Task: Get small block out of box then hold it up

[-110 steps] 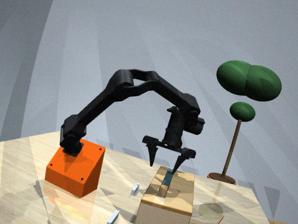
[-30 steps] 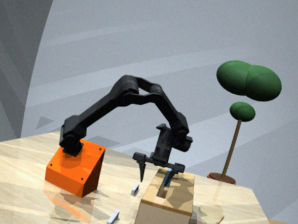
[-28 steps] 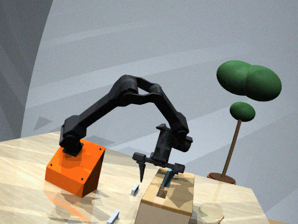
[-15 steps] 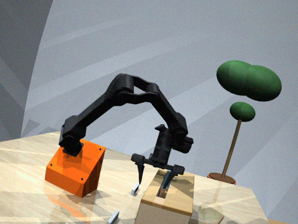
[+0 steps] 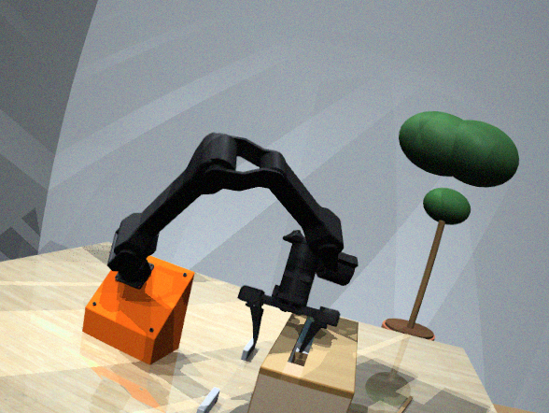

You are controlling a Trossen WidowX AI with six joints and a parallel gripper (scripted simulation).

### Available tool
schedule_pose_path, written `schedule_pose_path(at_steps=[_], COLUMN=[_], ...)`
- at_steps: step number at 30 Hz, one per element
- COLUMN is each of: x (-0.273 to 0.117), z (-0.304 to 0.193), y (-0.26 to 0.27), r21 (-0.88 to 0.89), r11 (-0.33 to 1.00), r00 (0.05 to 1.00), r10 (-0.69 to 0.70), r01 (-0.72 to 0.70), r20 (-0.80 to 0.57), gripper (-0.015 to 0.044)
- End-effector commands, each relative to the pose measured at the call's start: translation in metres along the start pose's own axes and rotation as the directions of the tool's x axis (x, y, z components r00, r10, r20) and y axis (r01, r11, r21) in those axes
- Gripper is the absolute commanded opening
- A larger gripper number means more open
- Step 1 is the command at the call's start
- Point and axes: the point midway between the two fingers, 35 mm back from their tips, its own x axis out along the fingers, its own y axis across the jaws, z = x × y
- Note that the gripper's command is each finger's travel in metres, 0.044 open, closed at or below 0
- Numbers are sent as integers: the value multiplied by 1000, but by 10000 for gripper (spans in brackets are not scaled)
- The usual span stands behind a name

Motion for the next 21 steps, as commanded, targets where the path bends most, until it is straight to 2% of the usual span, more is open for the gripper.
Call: schedule_pose_path(at_steps=[1, 21], x=[5, 16], z=[-8, -41], y=[1, 1], r21=[0, 0], r11=[1000, 1000], r00=[1000, 1000], r10=[6, 6], r01=[-6, -6], r20=[-4, -5], gripper=[400, 400])
